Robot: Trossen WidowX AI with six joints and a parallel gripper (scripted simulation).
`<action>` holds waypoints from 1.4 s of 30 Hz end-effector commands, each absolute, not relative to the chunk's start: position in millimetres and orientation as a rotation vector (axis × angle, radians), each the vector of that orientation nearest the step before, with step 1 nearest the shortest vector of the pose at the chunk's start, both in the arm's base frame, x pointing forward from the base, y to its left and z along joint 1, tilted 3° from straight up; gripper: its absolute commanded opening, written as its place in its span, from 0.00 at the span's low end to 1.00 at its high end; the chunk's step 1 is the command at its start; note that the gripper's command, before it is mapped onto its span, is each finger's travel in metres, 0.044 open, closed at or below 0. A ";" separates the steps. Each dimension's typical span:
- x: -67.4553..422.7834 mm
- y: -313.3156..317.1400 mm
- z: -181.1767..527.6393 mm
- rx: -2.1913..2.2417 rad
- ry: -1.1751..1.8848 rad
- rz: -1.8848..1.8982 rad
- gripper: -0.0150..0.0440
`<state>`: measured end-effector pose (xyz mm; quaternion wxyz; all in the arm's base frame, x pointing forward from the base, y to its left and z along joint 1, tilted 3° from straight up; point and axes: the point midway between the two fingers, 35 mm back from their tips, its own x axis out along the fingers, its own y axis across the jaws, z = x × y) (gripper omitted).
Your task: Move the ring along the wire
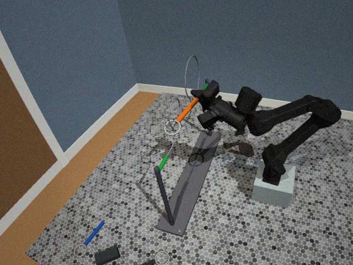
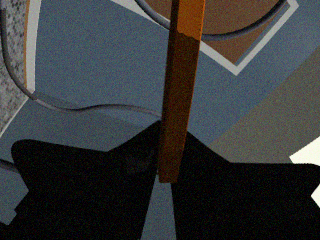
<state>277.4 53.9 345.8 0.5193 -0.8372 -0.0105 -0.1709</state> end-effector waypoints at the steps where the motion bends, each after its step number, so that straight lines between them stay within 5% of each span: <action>1: 277.3 49.9 337.4 -1.969 -0.021 -0.402 0.00; 42: 270.2 48.9 206.4 -1.217 0.246 -0.281 0.00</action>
